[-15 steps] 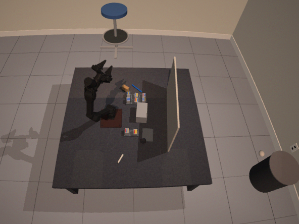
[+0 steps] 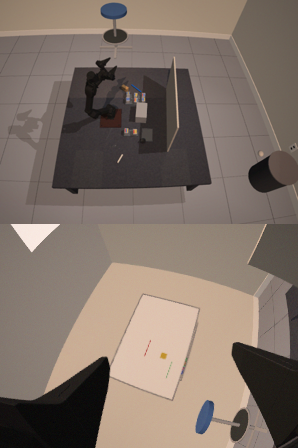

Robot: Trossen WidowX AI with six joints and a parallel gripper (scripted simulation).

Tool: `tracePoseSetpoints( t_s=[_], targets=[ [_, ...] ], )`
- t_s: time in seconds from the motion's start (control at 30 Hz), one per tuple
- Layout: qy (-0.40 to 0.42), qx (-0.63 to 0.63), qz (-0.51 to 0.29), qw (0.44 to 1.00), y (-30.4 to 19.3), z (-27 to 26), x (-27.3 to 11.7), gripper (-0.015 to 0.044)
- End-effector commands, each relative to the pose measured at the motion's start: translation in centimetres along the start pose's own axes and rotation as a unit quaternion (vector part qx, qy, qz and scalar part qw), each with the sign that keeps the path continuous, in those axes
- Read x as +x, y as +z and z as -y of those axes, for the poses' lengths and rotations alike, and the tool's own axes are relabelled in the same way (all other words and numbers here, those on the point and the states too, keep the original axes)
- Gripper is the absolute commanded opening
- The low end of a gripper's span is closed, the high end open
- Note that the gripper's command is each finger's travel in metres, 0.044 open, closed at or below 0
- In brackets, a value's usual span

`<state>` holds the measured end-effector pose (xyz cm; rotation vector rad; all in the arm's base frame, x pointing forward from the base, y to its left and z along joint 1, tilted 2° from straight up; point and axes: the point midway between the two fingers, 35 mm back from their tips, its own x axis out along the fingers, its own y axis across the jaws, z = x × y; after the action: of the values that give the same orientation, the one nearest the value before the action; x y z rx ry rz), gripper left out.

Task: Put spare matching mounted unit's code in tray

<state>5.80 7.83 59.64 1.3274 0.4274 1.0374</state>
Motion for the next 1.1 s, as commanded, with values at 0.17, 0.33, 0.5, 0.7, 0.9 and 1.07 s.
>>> tracePoseSetpoints(
  t_s=[0.17, 0.33, 0.5, 0.7, 0.9, 1.07],
  targets=[
    [-0.254, -0.161, 0.001, 0.954, 0.3, 11.8, 10.1, 0.0440],
    [-0.396, -0.228, -0.033, 0.889, 2.7, 19.8, 13.0, 0.0440],
    [-0.474, -0.217, -0.018, 0.853, 5.2, 24.7, 13.2, 0.0440],
    [-0.554, -0.230, -0.068, 0.797, 7.4, 30.0, 12.9, 0.0440],
    [-0.656, -0.206, -0.172, 0.705, 11.2, 38.5, 10.2, 0.0440],
    [-0.706, -0.169, -0.291, 0.623, 13.7, 44.7, 6.1, 0.0440]
  ],
)
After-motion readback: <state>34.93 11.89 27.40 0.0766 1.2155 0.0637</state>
